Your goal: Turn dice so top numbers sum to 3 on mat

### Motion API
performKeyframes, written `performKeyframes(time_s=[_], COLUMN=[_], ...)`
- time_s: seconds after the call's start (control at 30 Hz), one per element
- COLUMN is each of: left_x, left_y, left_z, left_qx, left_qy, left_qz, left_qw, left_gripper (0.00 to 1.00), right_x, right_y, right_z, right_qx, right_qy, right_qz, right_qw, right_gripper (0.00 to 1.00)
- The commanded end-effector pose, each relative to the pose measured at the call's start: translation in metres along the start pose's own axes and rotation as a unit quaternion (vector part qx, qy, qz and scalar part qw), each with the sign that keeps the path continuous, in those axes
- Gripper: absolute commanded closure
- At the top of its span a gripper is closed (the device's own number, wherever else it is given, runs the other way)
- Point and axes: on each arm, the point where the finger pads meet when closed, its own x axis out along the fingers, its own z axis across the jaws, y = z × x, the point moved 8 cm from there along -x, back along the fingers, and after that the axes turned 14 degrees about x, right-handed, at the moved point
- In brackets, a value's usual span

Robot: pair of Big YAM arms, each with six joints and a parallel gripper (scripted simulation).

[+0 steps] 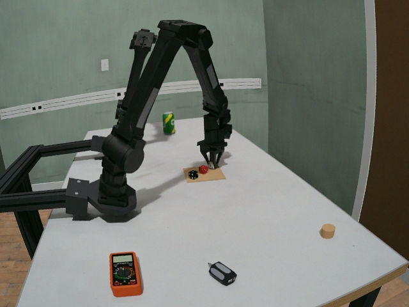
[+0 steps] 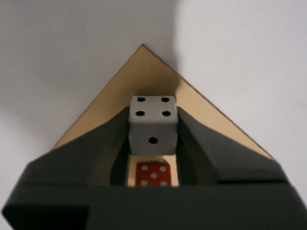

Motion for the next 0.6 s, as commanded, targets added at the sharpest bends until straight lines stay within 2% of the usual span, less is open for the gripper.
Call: performKeyframes(time_s=[0.0, 0.57], left_x=[-0.0053, -0.0053], left_y=[-0.0029, -0.0029], left_z=[0.0058, 0.0058], left_qx=[0.008, 0.008], left_qy=[-0.008, -0.008], left_qz=[0.0, 0.0], left_qw=[1.0, 1.0], left_gripper=[0.0, 0.0], right_x=[0.0074, 0.0096], right_y=[-0.0035, -0.0029], right_z=[-0.0045, -0.0041], right_qx=[0.005, 0.004], right_qy=[-0.002, -0.001], right_qz=[-0.001, 0.001], right_qw=[1.0, 1.0], right_gripper=[0.8, 0.8])
